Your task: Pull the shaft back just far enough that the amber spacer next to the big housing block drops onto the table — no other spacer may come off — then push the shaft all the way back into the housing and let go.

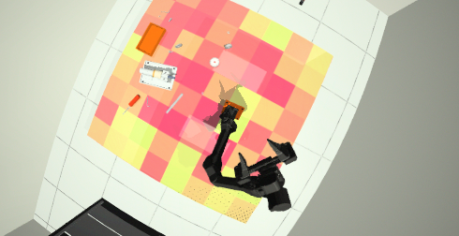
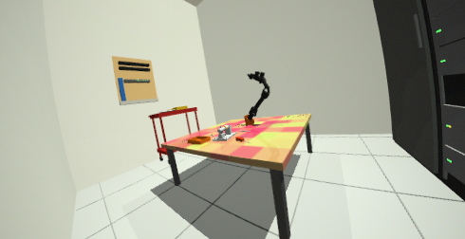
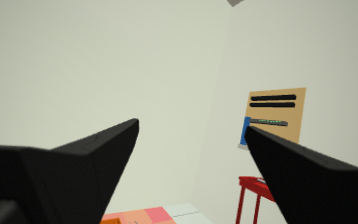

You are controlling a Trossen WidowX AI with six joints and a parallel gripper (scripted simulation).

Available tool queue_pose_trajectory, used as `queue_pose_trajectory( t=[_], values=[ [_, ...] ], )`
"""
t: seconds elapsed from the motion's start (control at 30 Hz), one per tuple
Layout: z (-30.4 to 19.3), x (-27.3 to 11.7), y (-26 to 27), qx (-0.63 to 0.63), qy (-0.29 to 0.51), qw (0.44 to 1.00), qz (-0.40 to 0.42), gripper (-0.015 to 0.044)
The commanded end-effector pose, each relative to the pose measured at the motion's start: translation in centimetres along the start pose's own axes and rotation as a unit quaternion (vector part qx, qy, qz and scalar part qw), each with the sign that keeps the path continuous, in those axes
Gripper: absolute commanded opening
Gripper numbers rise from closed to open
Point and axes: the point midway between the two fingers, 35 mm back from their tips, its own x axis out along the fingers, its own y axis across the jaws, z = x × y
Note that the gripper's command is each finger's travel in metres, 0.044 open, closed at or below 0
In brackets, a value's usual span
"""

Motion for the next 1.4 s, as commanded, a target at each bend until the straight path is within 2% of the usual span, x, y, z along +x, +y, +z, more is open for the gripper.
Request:
queue_pose_trajectory(
  t=[0.0, 0.13, 0.37, 0.63, 0.83, 1.1, 1.37],
  values=[
    [-0.1, 0.1, 0.0, 0.0, 0.001, 1.0, 0.001, 0.0426],
    [-1.5, 2.6, -0.4, 0.01, 0.017, 0.999, 0.025, 0.044],
    [-6.9, 11.2, 0.0, 0.062, 0.081, 0.991, 0.087, 0.044],
    [-16.9, 20.0, 2.8, 0.082, 0.166, 0.968, 0.169, 0.044],
    [-25.9, 24.6, 7.3, 0.095, 0.238, 0.941, 0.22, 0.044],
    [-38.6, 26.3, 15.1, 0.09, 0.336, 0.891, 0.29, 0.044],
    [-50.8, 22.4, 23.0, 0.063, 0.432, 0.824, 0.361, 0.044]
  ],
)
